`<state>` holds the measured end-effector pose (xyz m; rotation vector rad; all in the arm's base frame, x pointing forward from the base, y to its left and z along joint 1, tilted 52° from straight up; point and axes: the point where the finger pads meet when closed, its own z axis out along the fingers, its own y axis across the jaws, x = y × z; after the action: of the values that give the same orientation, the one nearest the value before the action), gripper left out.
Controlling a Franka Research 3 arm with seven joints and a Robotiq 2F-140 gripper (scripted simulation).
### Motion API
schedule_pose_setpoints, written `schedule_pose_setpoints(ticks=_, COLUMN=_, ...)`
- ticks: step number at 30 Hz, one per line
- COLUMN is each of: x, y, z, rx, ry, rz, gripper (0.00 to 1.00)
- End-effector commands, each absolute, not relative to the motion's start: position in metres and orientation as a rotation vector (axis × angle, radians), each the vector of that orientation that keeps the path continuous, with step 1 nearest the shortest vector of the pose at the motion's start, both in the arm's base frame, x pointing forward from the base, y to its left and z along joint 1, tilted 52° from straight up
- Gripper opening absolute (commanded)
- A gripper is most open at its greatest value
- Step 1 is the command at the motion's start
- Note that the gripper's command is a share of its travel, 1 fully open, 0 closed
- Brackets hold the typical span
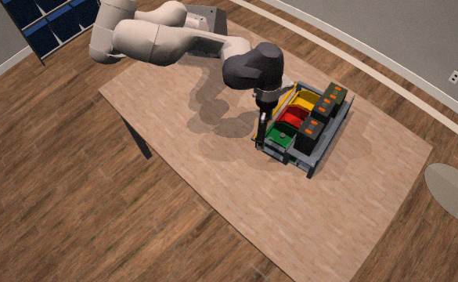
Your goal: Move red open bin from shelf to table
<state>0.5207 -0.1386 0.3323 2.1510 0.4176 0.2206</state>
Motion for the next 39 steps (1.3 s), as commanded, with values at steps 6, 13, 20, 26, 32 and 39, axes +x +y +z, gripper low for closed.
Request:
schedule_pose_setpoints(ticks=6, x=0.521, y=-0.139, z=0.332, rx=2.151, ry=0.418, rz=0.221, gripper=1.0)
schedule_pose_setpoints(ticks=13, x=0.521, y=-0.139, z=0.332, rx=2.151, ry=0.418, rz=0.221, gripper=1.0)
schedule_pose_setpoints(ticks=20, x=0.521, y=-0.139, z=0.332, rx=2.151, ry=0.418, rz=0.221, gripper=1.0)
schedule_pose_setpoints(ticks=26, x=0.521, y=-0.139, z=0.332, rx=2.151, ry=0.418, rz=0.221, gripper=1.0)
schedule_pose_setpoints(ticks=32, x=0.515, y=-0.124, z=0.345, rx=2.151, ry=0.418, rz=0.221, gripper=0.57)
schedule_pose_setpoints(ticks=39, x=0.507, y=-0.102, z=0.363, rx=2.151, ry=0.418, rz=0.221, gripper=0.57)
